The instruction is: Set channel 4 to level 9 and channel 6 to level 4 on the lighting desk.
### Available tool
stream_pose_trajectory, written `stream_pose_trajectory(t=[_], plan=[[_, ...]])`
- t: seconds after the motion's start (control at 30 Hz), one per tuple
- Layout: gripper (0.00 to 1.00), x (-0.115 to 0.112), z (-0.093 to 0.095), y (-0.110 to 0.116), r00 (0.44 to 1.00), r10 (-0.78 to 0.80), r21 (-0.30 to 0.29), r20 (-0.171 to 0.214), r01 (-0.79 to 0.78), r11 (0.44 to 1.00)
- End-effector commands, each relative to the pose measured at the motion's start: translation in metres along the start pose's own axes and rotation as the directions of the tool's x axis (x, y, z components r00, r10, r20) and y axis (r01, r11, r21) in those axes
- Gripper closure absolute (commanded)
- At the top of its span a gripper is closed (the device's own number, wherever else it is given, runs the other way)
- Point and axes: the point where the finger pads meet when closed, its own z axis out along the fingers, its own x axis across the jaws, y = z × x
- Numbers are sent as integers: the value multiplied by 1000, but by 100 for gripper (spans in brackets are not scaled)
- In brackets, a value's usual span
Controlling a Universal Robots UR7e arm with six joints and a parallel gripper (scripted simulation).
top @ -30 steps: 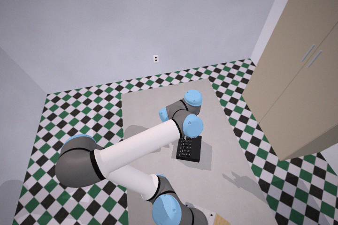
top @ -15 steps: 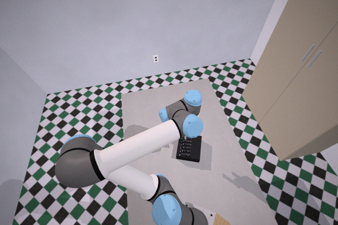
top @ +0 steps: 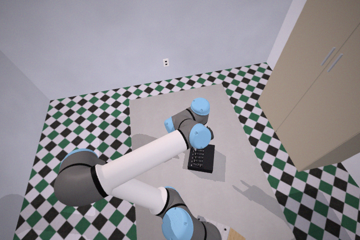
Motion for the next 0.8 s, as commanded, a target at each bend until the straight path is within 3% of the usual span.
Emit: stream_pose_trajectory(t=[0.0, 0.27, 0.33, 0.37, 0.57, 0.77], plan=[[0, 12, 8, 10, 966, -259, -25, -10, 259, 966], [0, 30, 19, 25, 830, -557, -47, 0, 556, 830], [0, 30, 19, 25, 830, -557, -47, 0, 556, 830], [0, 32, 20, 27, 786, -619, -54, 3, 618, 784], [0, 42, 25, 35, 663, -748, -65, 15, 747, 661], [0, 46, 27, 38, 607, -794, -69, 22, 794, 605]])
